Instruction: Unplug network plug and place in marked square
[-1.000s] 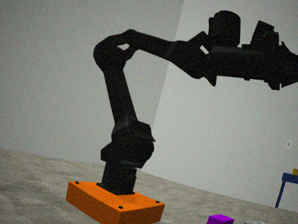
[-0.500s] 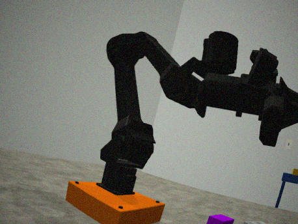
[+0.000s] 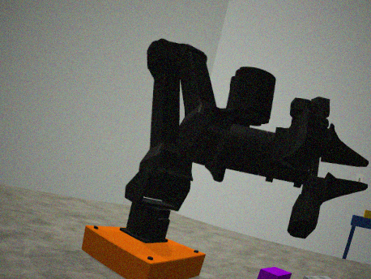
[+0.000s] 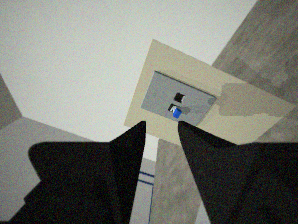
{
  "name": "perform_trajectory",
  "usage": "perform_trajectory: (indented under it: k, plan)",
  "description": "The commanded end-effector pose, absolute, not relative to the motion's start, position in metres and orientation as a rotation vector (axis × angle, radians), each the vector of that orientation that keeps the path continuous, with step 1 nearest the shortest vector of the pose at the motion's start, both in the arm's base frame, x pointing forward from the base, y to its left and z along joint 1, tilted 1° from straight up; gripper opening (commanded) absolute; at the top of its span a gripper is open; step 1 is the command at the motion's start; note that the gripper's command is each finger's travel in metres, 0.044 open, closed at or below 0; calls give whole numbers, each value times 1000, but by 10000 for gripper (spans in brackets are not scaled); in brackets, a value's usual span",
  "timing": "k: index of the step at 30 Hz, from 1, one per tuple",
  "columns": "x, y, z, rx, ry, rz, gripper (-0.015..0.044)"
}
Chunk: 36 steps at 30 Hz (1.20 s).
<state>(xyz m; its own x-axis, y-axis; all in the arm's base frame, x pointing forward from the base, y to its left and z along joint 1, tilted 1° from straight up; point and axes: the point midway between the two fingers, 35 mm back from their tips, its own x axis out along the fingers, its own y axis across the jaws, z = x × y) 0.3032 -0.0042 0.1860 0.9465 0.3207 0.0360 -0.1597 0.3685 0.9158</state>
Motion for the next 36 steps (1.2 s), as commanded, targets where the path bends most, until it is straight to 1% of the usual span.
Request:
perform_trajectory:
  k: [1, 8, 15, 32, 36]
  plan:
    - [294, -2, 171, 1280, 211, 325, 156]
    - [272, 3, 150, 1505, 309, 351, 156]
    - [270, 4, 149, 1527, 319, 353, 156]
    - [326, 14, 151, 1527, 315, 357, 156]
    - [329, 15, 151, 1527, 315, 357, 156]
